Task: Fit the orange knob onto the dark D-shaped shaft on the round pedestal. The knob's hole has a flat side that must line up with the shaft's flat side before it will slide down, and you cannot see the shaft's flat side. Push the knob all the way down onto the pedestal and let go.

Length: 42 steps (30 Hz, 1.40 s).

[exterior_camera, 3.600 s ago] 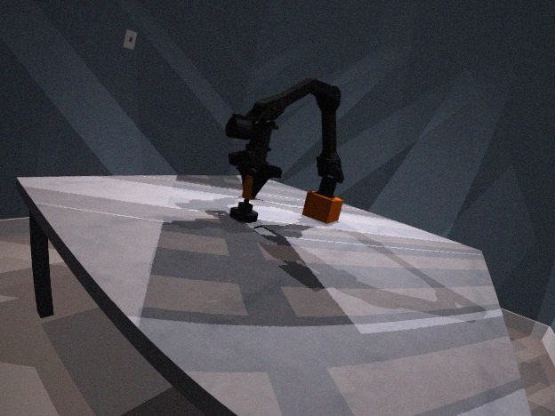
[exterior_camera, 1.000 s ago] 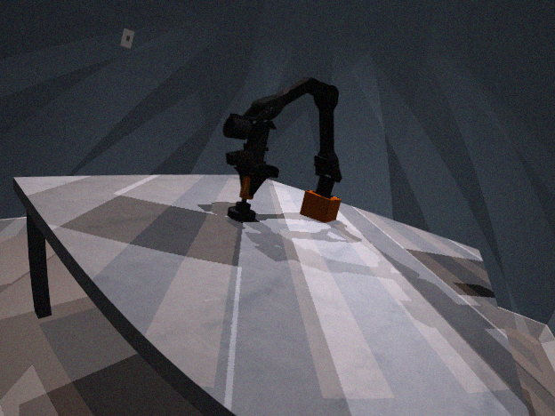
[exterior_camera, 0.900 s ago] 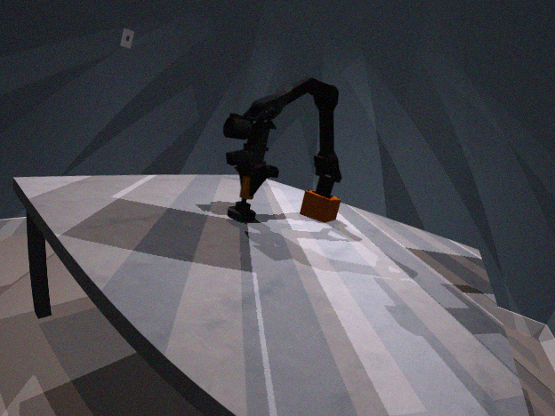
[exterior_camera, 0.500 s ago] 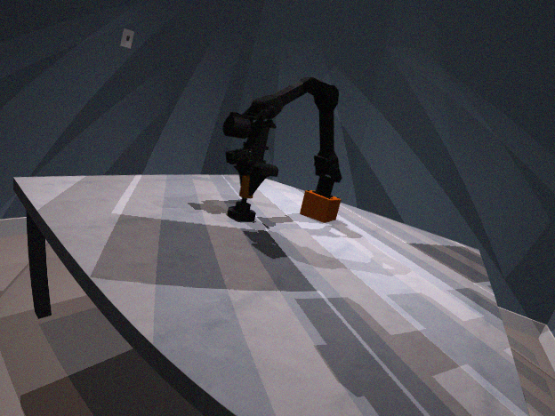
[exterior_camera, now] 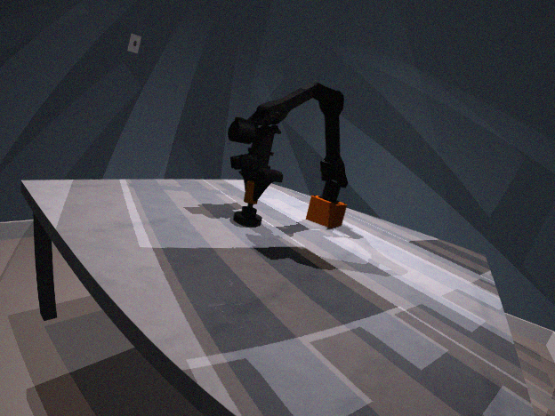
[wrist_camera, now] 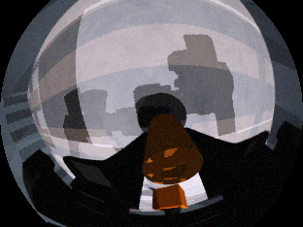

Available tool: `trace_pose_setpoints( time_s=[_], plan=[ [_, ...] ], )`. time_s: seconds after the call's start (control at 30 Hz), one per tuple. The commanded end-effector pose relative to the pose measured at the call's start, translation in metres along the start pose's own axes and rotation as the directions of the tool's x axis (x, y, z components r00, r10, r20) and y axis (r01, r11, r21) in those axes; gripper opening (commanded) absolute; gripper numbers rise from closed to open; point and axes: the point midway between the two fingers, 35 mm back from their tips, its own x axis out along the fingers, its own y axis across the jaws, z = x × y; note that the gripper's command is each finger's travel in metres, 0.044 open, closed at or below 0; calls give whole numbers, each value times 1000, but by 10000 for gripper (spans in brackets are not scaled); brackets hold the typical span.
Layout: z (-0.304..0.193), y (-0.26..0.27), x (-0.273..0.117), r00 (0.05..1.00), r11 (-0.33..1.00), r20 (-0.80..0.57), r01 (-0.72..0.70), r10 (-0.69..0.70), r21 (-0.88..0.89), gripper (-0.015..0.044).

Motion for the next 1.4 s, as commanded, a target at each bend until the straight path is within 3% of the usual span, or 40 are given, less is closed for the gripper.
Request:
trace_pose_setpoints(
  time_s=[0.0,1.37],
  plan=[
    [0,-1,1,1000,1000,1,3,-3,5,0],
    [0,0,-3,1000,998,1,3,-3,57,0]
  ],
)
